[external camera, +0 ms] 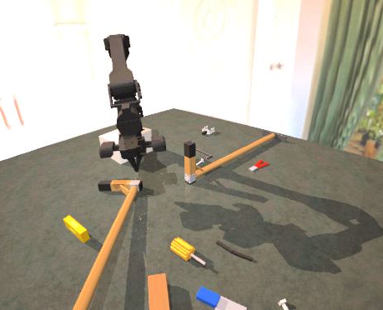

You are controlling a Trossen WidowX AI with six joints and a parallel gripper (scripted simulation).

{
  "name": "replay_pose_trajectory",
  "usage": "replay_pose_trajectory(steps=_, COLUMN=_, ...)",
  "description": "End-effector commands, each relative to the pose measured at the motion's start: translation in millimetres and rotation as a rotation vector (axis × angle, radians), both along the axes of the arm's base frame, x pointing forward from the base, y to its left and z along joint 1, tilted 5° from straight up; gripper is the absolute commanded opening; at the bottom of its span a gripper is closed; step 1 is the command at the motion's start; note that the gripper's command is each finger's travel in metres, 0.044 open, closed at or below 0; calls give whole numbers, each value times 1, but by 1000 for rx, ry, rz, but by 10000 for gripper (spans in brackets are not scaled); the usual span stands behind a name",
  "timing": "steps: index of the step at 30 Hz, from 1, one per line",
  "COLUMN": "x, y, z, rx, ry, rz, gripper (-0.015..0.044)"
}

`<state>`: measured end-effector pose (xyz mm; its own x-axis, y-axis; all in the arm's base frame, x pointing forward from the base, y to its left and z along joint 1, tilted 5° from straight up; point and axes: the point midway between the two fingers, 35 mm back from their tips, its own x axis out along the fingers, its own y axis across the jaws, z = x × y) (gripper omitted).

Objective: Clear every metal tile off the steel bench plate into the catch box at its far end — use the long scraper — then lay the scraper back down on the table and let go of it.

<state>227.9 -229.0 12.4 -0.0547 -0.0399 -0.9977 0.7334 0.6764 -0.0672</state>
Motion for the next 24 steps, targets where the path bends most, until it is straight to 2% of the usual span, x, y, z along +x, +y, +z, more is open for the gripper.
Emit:
replay_pose_trajectory(steps=1, x=-5, y=-7, z=3, rx=-9, ry=0, rz=2, gripper=0)
replay_pose_trajectory(steps=24, x=-33, y=-33, z=6, rx=-12, ry=2, rz=2, gripper=0)
